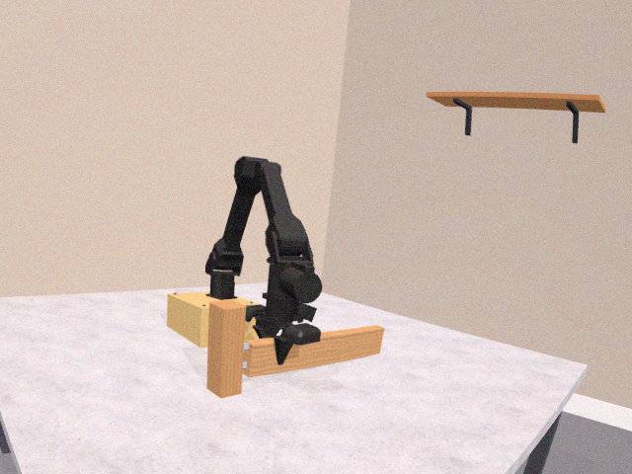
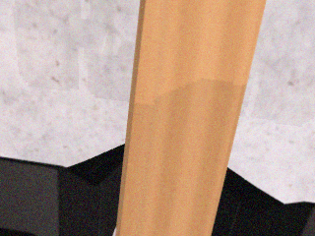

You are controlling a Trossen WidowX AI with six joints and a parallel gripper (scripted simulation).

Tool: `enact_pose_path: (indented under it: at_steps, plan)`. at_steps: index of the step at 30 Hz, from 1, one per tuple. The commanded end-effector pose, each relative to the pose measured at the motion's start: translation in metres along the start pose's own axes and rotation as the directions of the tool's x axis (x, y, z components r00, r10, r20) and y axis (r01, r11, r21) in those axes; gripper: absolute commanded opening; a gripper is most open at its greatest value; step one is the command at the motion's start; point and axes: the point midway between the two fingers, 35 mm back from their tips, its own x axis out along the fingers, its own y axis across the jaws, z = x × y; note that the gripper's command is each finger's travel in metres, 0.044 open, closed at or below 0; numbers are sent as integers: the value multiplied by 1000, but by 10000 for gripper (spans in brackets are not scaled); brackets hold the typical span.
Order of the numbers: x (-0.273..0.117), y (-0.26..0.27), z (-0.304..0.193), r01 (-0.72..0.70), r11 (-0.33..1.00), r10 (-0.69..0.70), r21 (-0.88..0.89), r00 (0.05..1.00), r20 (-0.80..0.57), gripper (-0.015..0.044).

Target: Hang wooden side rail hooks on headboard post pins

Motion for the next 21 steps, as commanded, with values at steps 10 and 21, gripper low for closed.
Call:
enact_pose_path:
  at_steps: [10,21]
  plan:
    - [-1,0,-3,3,1000,-3,-4,1000,-5,0]
    - [-2,-2,-4,4,1000,-4,-4,1000,-5,0]
